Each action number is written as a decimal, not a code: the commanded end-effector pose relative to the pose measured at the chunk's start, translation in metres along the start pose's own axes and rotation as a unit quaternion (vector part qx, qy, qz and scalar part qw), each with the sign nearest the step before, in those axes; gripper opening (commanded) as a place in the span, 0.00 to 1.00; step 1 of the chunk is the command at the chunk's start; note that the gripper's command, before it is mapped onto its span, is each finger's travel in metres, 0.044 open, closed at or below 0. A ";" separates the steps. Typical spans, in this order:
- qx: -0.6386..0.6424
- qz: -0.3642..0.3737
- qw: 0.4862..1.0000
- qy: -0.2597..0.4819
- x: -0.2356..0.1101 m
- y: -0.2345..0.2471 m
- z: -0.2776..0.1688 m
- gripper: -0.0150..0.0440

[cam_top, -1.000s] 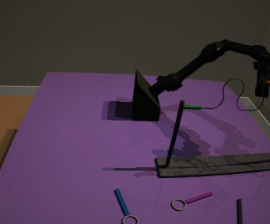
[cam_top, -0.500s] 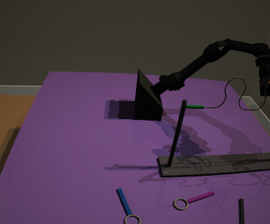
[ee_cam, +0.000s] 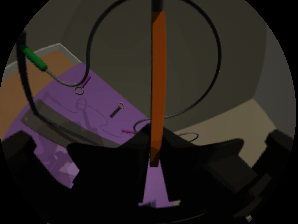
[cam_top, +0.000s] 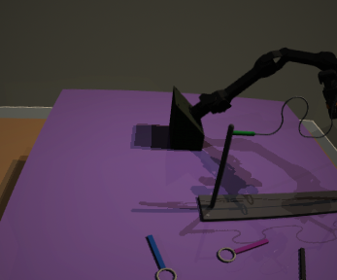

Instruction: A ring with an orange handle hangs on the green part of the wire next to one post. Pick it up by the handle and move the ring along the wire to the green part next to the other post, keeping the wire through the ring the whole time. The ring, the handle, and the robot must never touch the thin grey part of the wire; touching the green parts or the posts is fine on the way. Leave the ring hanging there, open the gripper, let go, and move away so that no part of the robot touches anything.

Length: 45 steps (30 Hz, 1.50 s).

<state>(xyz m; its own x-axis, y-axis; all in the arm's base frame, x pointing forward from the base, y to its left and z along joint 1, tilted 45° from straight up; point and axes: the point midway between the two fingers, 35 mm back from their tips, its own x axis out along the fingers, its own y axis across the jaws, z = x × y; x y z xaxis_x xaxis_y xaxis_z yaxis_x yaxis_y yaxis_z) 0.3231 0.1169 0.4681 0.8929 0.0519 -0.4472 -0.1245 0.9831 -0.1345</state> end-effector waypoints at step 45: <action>0.274 0.165 0.947 -0.009 -0.003 0.018 0.006 0.00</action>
<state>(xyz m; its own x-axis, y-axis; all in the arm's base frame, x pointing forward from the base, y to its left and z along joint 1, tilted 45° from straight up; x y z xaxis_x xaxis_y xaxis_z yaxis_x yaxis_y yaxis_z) 0.3234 0.1358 0.4696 0.8522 0.3512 -0.3879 -0.1567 0.8785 0.4513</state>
